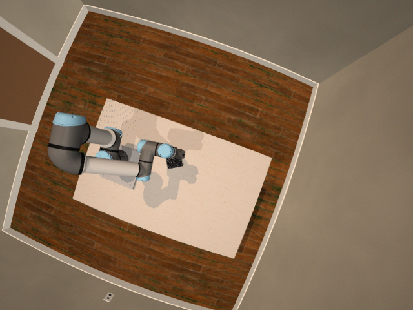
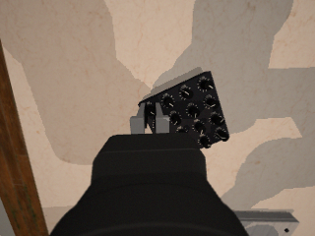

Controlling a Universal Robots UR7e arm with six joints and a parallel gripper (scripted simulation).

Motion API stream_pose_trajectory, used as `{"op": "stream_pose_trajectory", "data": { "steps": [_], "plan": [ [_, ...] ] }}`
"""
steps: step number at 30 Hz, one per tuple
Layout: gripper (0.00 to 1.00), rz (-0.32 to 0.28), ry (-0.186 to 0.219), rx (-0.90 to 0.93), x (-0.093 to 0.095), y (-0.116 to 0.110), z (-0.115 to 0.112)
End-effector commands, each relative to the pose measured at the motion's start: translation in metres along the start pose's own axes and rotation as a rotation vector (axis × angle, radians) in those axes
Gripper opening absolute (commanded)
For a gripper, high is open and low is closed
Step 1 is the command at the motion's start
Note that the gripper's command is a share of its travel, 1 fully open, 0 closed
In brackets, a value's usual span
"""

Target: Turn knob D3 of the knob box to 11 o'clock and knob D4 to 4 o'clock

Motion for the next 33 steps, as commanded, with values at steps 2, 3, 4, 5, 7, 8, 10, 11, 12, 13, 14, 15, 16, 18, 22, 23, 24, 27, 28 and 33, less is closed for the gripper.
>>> {"op": "stream_pose_trajectory", "data": {
  "steps": [2, 3, 4, 5, 7, 8, 10, 11, 12, 13, 14, 15, 16, 18, 22, 23, 24, 27, 28, 33],
  "plan": [
    [0.3, 0.001, -0.003, 0.113, 0.0, 0.001, -0.0014],
    [0.3, 0.001, -0.003, 0.133, 0.0, 0.001, -0.0014],
    [0.3, 0.001, -0.003, 0.154, 0.0, 0.001, -0.0014],
    [0.3, 0.001, -0.003, 0.174, 0.0, 0.001, -0.0014],
    [0.3, 0.001, -0.003, 0.215, 0.0, 0.001, -0.0014],
    [0.3, 0.001, -0.003, 0.236, 0.0, 0.0009, -0.0014],
    [0.3, 0.001, -0.003, 0.278, 0.0001, 0.0009, -0.0014],
    [0.3, 0.001, -0.003, 0.299, 0.0001, 0.0009, -0.0014],
    [0.3, 0.001, -0.003, 0.32, 0.0001, 0.0009, -0.0014],
    [0.3, 0.001, -0.003, 0.341, 0.0001, 0.0009, -0.0014],
    [0.3, 0.001, -0.003, 0.362, 0.0001, 0.0009, -0.0014],
    [0.3, 0.001, -0.003, 0.383, 0.0001, 0.0009, -0.0014],
    [0.3, 0.001, -0.003, 0.404, 0.0001, 0.0009, -0.0014],
    [0.3, 0.001, -0.003, 0.425, 0.0001, 0.0009, -0.0014],
    [0.3, 0.001, -0.003, 0.489, 0.0001, 0.0009, -0.0014],
    [0.3, 0.001, -0.003, 0.509, 0.0001, 0.0009, -0.0014],
    [0.3, 0.001, -0.003, 0.53, 0.0001, 0.0009, -0.0014],
    [0.3, 0.001, -0.003, 0.592, 0.0001, 0.0009, -0.0014],
    [0.3, 0.001, -0.003, 0.612, 0.0001, 0.0009, -0.0014],
    [0.3, 0.001, -0.003, 0.711, 0.0001, 0.0009, -0.0014]
  ]
}}
Point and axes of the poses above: the point where the finger pads meet when closed, its own x axis out along the fingers, its own z axis across the jaws, y = z × x, the point moved 9 cm from there along -x, back along the fingers, and after that the axes turned 14 degrees about x, right-handed, at the moved point
